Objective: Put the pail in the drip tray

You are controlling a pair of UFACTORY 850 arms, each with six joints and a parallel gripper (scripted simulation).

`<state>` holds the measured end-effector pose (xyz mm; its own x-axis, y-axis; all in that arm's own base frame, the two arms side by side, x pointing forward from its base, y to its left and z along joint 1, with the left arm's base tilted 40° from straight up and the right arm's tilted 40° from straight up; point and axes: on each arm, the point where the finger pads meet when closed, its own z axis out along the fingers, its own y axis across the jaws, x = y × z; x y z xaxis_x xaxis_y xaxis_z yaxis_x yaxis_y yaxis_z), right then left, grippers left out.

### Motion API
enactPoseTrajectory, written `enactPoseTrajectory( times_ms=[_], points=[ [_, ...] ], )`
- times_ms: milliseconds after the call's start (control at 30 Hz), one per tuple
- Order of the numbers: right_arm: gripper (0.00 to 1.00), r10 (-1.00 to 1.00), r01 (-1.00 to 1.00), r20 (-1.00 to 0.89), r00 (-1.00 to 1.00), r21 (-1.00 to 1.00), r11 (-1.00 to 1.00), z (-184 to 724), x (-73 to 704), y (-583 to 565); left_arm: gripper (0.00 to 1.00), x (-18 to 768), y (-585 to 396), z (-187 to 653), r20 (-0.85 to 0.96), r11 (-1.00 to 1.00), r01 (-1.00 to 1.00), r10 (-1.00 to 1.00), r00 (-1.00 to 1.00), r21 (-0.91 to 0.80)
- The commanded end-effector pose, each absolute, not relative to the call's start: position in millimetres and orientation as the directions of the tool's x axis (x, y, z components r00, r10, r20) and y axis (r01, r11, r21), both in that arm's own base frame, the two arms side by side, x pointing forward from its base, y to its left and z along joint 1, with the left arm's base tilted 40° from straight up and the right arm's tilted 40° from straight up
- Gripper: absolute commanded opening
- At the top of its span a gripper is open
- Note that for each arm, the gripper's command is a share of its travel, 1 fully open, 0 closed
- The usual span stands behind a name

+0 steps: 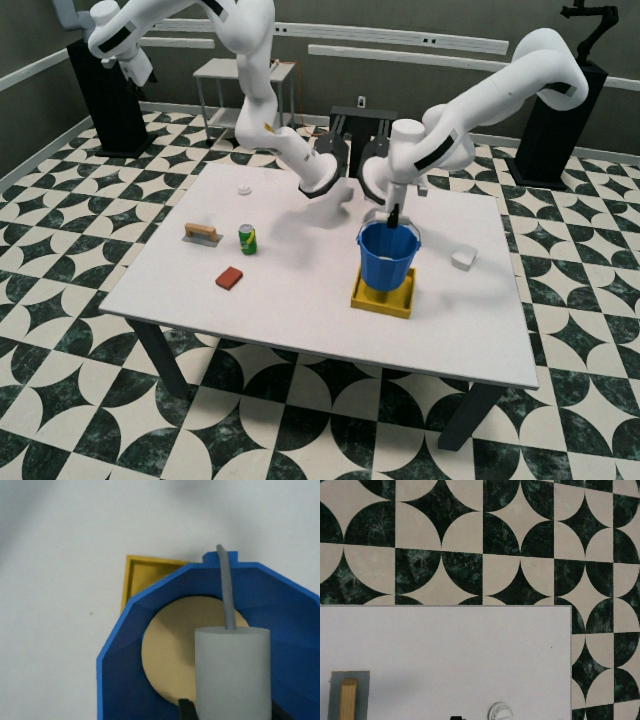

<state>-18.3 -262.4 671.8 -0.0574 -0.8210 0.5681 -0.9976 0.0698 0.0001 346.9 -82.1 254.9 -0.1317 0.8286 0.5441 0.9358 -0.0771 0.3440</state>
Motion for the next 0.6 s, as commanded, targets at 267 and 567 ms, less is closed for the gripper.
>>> enactPoseTrajectory(
  times_ms=[267, 567],
  points=[
    [1.0, -0.82, -0.998, 0.569, -0.057, 0.0, 0.07, 672.6, -18.3, -262.2, 0.0, 344.7, -75.0, 259.8, 0.543, -0.077, 0.935, 0.829, -0.132, 0.345],
    [1.0, -0.82, -0.998, 0.569, -0.057, 0.0, 0.07, 672.6, -18.3, -262.2, 0.0, 343.6, -71.8, 261.6, 0.543, -0.077, 0.935, 0.829, -0.132, 0.345]
  ],
)
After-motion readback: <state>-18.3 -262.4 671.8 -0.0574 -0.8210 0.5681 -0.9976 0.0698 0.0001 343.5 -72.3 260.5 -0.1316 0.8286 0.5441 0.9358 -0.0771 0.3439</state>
